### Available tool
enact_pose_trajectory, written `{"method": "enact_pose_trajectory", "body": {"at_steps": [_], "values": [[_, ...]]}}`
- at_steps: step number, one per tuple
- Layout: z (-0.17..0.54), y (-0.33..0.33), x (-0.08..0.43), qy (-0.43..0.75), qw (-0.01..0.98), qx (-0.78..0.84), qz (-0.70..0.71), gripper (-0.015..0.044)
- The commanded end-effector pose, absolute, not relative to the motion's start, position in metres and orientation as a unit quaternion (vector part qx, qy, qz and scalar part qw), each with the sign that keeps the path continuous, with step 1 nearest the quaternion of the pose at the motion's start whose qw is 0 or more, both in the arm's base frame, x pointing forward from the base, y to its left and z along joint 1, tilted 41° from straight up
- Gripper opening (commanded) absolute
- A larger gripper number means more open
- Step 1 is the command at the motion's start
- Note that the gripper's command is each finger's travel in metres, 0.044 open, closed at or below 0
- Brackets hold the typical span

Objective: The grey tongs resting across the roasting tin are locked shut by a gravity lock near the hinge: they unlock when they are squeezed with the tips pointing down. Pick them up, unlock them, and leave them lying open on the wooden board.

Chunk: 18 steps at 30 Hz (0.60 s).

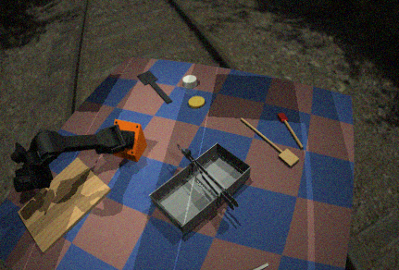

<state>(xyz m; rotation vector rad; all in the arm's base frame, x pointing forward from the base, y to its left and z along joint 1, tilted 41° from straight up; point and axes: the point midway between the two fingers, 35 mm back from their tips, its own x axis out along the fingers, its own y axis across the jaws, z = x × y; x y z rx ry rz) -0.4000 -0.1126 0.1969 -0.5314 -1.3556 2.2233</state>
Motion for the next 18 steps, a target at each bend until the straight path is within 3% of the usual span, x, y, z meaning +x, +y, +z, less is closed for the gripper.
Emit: {"method": "enact_pose_trajectory", "body": {"at_steps": [1, 9, 18], "values": [[0.218, -0.128, -0.397, -0.509, 0.203, -0.173, 0.819, 0.044], [0.276, -0.17, -0.37, -0.522, 0.126, -0.113, 0.836, 0.044], [0.318, -0.242, -0.325, -0.428, 0.013, -0.025, 0.904, 0.044]]}}
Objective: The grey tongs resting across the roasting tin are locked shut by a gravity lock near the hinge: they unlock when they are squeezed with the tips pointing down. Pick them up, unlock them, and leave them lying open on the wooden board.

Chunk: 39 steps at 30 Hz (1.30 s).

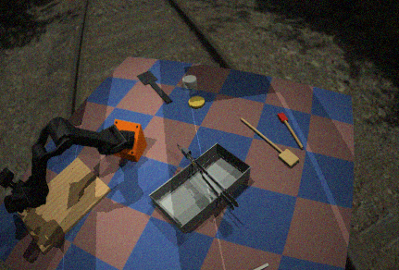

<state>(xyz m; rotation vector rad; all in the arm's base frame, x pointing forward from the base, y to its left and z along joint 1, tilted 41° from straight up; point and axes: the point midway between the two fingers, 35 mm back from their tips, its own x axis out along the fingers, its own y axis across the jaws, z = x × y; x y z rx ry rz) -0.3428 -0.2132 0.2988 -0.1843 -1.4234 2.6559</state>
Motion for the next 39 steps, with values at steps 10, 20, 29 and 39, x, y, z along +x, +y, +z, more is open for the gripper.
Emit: {"method": "enact_pose_trajectory", "body": {"at_steps": [10, 20, 29, 39], "values": [[0.359, -0.314, -0.242, -0.438, -0.156, 0.06, 0.883, 0.044], [0.377, -0.375, -0.126, -0.383, -0.337, 0.145, 0.848, 0.044], [0.355, -0.407, -0.002, -0.435, -0.471, 0.206, 0.739, 0.044], [0.318, -0.388, 0.15, -0.5, -0.588, 0.304, 0.559, 0.044]]}}
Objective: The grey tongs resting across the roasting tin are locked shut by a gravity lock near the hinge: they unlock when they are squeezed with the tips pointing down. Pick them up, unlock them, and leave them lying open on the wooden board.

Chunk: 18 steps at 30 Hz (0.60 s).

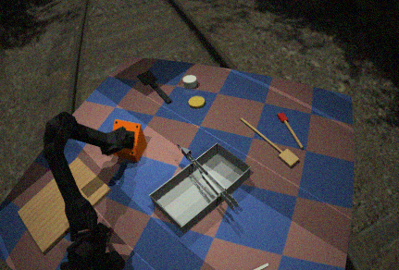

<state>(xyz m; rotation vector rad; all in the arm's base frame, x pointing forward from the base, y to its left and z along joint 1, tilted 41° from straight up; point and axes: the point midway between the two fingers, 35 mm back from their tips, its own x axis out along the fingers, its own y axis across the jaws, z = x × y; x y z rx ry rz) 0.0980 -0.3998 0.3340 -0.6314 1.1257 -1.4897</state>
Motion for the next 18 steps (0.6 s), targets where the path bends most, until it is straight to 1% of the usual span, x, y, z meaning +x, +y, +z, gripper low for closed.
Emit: {"method": "enact_pose_trajectory", "body": {"at_steps": [1, 7, 11, 13, 14, 18], "values": [[0.314, -0.383, 0.164, 0.506, 0.596, -0.316, -0.537, 0.044], [0.284, -0.341, 0.243, 0.555, 0.618, -0.407, -0.379, 0.044], [0.261, -0.302, 0.292, 0.579, 0.605, -0.483, -0.255, 0.044], [0.249, -0.281, 0.312, 0.587, 0.591, -0.518, -0.194, 0.044], [0.253, -0.268, 0.321, 0.575, 0.596, -0.531, -0.18, 0.044], [0.233, -0.233, 0.345, 0.581, 0.565, -0.58, -0.087, 0.044]]}}
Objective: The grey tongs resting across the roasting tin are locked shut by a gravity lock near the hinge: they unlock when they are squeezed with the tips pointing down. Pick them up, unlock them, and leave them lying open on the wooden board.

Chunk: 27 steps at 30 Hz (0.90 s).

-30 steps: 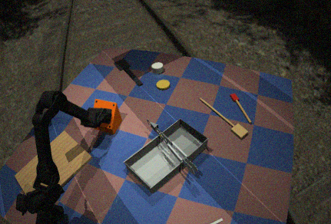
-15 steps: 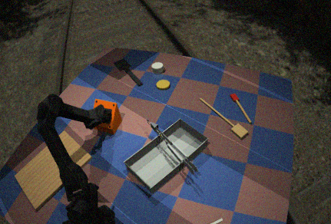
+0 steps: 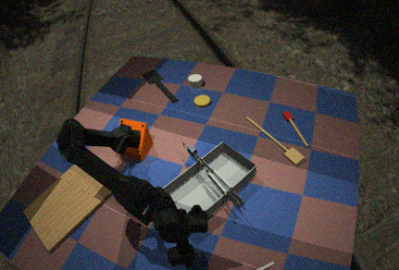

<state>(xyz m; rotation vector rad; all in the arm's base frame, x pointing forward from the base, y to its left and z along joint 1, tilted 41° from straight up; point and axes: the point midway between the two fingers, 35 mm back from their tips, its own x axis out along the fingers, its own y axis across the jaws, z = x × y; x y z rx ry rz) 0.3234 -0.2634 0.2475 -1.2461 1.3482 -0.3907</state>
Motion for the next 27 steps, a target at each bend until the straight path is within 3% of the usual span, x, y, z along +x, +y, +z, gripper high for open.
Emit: {"method": "enact_pose_trajectory", "body": {"at_steps": [1, 13, 19, 27], "values": [[0.226, -0.221, 0.35, 0.582, 0.554, -0.592, -0.058, 0.044], [0.139, -0.098, 0.369, 0.556, 0.326, -0.709, 0.286, 0.044], [0.097, -0.047, 0.333, 0.478, 0.022, -0.699, 0.532, 0.044], [0.096, -0.045, 0.332, 0.473, 0.009, -0.696, 0.541, 0.044]]}}
